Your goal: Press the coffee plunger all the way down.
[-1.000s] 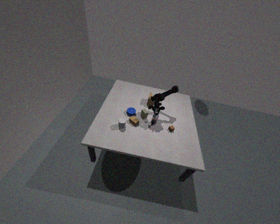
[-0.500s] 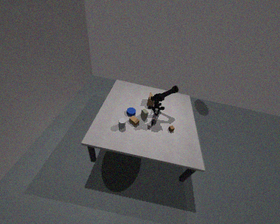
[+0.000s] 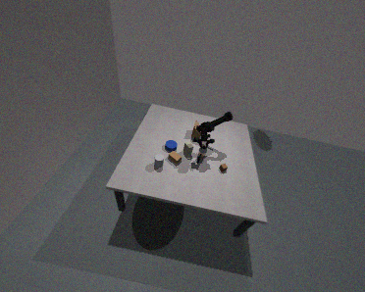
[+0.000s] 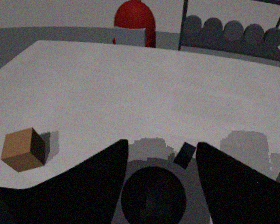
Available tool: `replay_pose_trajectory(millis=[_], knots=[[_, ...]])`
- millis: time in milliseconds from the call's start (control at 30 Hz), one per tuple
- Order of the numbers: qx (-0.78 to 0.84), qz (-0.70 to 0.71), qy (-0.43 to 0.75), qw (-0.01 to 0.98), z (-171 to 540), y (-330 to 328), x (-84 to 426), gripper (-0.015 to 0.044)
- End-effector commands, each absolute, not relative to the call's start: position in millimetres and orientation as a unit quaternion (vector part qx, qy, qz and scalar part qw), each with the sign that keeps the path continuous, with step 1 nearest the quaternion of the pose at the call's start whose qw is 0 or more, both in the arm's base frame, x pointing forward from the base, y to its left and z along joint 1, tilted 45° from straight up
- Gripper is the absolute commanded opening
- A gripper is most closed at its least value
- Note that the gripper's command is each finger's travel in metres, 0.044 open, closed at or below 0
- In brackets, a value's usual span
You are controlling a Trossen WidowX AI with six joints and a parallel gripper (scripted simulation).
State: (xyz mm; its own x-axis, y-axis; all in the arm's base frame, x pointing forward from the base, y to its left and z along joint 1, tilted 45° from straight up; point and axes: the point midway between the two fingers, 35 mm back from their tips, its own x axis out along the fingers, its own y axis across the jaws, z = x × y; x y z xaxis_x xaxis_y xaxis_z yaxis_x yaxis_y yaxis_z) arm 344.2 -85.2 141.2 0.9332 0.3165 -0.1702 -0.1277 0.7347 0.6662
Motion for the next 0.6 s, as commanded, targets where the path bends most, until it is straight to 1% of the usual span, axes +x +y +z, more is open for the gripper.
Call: replay_pose_trajectory(millis=[0, 233, 400, 567], knots=[[0.344, 0.118, 0.137, 0.922, 141, -86, 344, 0.0262], [0.344, 0.118, 0.137, 0.922, 141, -86, 344, 0.0440], [0.343, 0.117, 0.139, 0.922, 144, -91, 343, 0.0440], [0.345, 0.116, 0.146, 0.920, 174, -120, 327, 0.0440]])
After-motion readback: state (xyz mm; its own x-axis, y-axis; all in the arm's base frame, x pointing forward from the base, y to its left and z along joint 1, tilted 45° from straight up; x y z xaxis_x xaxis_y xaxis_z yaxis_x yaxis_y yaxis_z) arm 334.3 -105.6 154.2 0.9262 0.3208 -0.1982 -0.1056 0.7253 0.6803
